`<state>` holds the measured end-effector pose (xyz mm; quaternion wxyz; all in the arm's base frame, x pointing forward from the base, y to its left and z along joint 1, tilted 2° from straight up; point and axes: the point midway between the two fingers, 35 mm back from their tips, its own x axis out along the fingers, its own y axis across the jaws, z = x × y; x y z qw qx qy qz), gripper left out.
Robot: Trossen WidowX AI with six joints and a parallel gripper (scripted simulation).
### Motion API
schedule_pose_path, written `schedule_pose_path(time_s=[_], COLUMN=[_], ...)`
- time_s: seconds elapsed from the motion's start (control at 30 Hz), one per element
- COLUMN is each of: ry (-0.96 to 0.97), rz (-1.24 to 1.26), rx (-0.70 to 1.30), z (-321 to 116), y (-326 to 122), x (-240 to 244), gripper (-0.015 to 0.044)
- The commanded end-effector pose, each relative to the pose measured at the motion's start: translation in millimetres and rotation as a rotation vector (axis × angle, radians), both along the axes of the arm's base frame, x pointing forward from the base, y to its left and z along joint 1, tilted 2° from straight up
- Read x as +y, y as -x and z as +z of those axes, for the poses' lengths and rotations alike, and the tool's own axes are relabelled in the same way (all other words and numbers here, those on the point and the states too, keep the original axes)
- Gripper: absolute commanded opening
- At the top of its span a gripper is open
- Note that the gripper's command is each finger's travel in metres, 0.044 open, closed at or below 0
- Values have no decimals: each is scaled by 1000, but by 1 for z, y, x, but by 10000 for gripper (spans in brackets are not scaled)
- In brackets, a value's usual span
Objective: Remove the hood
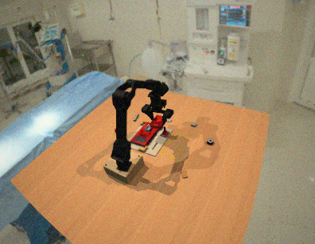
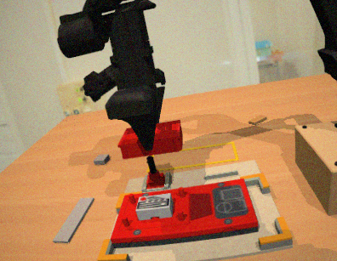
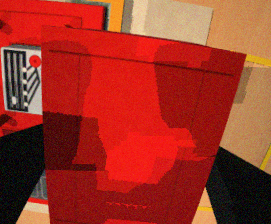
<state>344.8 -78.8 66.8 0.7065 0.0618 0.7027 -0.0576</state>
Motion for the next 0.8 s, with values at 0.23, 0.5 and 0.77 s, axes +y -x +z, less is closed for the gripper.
schedule_pose_path(time_s=[0.23,0.5,0.77], ry=[8,11,13], rz=[4,4,4], rx=[7,10,13], z=[1,3,4], y=[26,49,70], x=[-52,-87,-113], gripper=[0,0,0])
